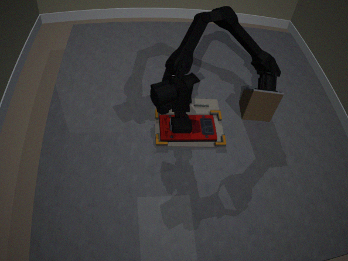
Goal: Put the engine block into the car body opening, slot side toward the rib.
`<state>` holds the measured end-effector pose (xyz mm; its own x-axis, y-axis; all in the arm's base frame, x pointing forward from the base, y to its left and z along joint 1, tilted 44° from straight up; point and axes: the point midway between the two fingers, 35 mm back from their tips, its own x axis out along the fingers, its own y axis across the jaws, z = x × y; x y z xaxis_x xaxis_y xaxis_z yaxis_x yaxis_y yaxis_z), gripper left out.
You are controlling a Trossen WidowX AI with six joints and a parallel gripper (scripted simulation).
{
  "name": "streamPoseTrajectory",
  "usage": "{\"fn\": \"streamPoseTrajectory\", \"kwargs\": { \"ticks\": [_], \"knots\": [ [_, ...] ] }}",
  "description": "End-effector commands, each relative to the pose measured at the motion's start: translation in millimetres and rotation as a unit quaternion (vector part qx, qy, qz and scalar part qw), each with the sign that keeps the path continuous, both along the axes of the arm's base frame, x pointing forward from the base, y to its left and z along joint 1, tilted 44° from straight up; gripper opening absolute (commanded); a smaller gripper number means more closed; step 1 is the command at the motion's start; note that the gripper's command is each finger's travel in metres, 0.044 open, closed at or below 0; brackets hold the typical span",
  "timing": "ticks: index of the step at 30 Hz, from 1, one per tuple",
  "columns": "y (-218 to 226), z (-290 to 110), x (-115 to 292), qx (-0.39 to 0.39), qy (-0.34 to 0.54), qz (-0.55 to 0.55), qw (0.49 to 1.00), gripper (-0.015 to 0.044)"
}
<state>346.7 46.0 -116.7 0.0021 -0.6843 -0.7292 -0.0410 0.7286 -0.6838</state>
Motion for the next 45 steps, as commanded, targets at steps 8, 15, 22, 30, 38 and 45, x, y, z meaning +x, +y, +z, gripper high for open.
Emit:
{"fn": "streamPoseTrajectory", "kwargs": {
  "ticks": [8,15,22,30,38,45],
  "knots": [
    [-1.6,-1.6,-0.8,-0.002,0.002,0.001,1.000,0.0159],
    [-1.6,-1.7,-0.8,-0.002,0.002,0.001,1.000,0.0159],
    [-2.5,-2.2,-0.1,-0.002,0.002,0.001,1.000,0.0159],
    [-3.8,-3.7,-0.3,-0.002,0.002,0.001,1.000,0.0159],
    [-5.1,-5.1,-0.4,-0.002,0.002,0.001,1.000,0.0159],
    [-6.2,-6.3,-0.4,-0.002,0.002,0.001,1.000,0.0159]
  ]
}}
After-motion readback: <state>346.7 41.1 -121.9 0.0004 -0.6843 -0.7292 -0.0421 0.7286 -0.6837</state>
